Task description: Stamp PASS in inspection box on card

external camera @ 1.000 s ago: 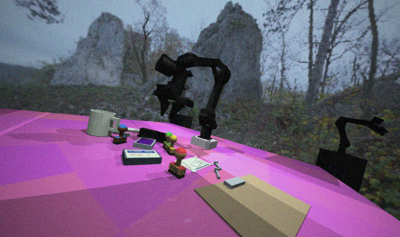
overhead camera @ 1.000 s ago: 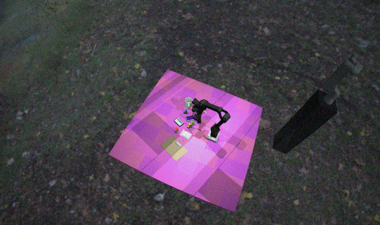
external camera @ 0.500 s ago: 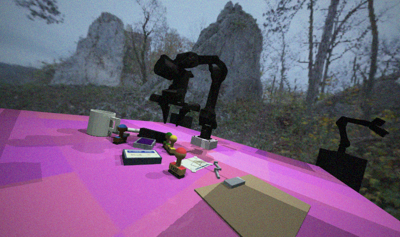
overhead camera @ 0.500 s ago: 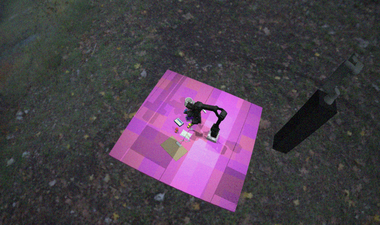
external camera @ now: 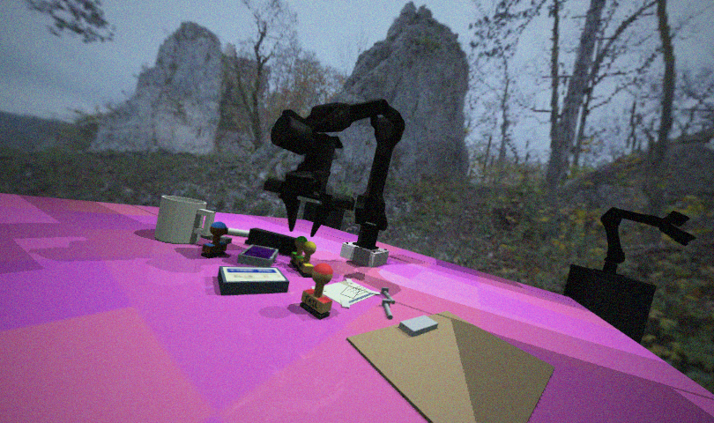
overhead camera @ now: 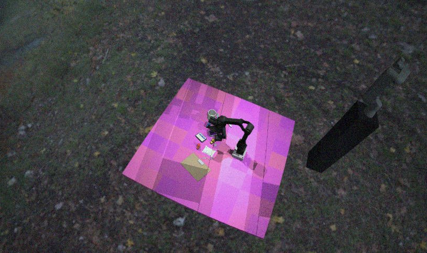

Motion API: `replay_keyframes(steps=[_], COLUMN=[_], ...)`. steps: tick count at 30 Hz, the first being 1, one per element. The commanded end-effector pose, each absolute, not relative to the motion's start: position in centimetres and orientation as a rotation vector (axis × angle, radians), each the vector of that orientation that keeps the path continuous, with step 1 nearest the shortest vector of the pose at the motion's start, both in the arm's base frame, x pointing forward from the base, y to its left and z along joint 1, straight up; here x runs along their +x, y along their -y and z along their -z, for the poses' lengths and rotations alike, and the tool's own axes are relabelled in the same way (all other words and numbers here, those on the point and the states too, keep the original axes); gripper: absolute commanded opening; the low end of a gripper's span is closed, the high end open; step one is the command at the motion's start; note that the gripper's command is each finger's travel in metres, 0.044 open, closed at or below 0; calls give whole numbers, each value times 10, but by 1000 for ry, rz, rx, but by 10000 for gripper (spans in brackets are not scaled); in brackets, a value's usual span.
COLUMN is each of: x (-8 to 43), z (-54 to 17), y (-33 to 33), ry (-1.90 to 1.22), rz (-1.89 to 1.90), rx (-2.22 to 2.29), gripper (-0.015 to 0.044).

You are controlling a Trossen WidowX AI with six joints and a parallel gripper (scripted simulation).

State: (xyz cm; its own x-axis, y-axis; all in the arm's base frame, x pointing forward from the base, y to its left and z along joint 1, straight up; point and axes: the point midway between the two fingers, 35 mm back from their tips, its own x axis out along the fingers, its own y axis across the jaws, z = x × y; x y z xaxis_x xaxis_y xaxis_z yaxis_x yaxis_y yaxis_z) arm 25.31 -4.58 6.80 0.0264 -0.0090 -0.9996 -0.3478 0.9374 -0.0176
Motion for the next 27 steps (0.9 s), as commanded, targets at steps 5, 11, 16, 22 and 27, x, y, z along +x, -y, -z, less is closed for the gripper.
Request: replay_keyframes(steps=[5, 11, 16, 22, 27], x=[253, 253, 253, 252, 251], z=[-54, -44, -36, -26, -20], y=[45, 44, 44, 44, 44], ry=[-1531, -1531, -1532, -1532, -1532], rz=[-278, -278, -278, -278, -278], rx=[-288, -288, -288, -288, -288], gripper=[217, 217, 217, 217, 217])
